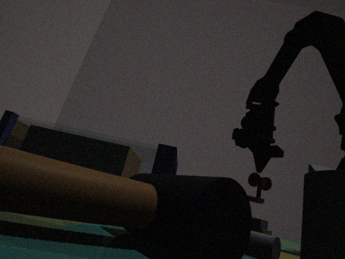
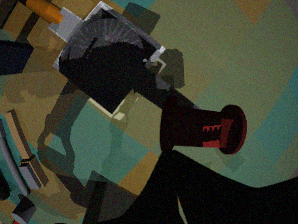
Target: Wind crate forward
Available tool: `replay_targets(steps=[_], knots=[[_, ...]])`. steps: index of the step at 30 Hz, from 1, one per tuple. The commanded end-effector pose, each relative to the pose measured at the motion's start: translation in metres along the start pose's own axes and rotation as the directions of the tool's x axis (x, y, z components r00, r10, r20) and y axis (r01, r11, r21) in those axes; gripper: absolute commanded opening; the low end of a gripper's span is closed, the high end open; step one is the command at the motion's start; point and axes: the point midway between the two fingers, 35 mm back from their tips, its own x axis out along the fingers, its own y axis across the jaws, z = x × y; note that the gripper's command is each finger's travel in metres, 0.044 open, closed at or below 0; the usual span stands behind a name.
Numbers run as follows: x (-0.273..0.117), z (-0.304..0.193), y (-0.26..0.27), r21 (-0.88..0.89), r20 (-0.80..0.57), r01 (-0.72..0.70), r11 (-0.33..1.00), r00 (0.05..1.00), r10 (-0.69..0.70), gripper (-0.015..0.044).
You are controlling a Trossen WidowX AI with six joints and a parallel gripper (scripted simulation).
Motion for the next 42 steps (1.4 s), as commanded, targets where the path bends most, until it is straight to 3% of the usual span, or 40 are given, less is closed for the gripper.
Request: replay_targets(steps=[1,20,29,34,42], knots=[[0.002,0.001,-0.001,0.007,-0.003,0.001,1.0,1.0,-0.001,0.0],[0.002,0.028,-0.006,0.006,-0.001,0.001,1.0,1.0,-0.001,0.0],[-0.05,0.026,-0.007,0.0,-0.002,0.002,1.0,1.0,-0.002,0.0],[-0.046,0.024,-0.006,0.0,-0.002,0.002,1.0,1.0,-0.002,0.0],[-0.009,0.0,0.0,0.007,-0.004,0.001,1.0,1.0,-0.001,0.0]])
